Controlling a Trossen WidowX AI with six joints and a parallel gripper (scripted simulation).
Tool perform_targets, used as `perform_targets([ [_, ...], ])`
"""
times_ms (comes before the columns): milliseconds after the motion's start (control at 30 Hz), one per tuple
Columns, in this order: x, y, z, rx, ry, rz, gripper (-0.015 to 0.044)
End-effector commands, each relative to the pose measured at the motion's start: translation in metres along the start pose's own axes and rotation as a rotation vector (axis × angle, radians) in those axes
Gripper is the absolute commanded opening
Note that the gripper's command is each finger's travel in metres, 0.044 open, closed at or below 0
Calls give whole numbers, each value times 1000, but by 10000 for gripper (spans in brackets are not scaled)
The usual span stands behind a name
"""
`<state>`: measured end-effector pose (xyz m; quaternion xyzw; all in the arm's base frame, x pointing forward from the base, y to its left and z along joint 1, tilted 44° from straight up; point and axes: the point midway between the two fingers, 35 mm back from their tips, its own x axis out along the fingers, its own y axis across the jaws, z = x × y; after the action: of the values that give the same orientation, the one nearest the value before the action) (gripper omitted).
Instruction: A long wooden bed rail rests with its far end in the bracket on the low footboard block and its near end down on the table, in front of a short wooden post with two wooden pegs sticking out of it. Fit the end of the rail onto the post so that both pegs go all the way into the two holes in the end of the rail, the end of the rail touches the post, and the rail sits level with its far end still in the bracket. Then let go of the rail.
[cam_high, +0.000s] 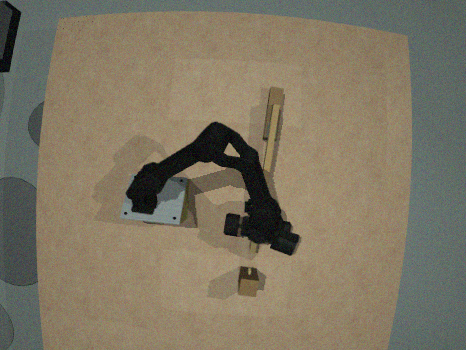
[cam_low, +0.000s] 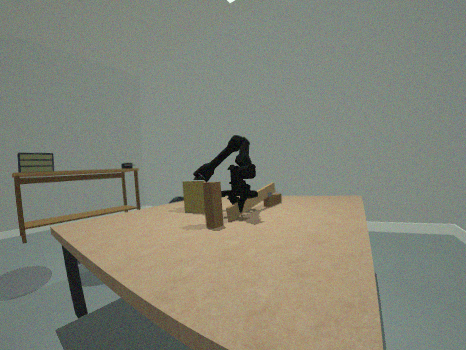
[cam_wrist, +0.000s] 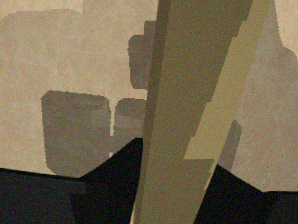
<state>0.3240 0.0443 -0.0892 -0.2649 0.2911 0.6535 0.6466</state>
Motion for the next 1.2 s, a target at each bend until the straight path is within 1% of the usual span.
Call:
perform_targets([
  [0,1,1,0,3,-4,0,0],
  [1167,-17,-4,0,3,-3,-1,0],
])
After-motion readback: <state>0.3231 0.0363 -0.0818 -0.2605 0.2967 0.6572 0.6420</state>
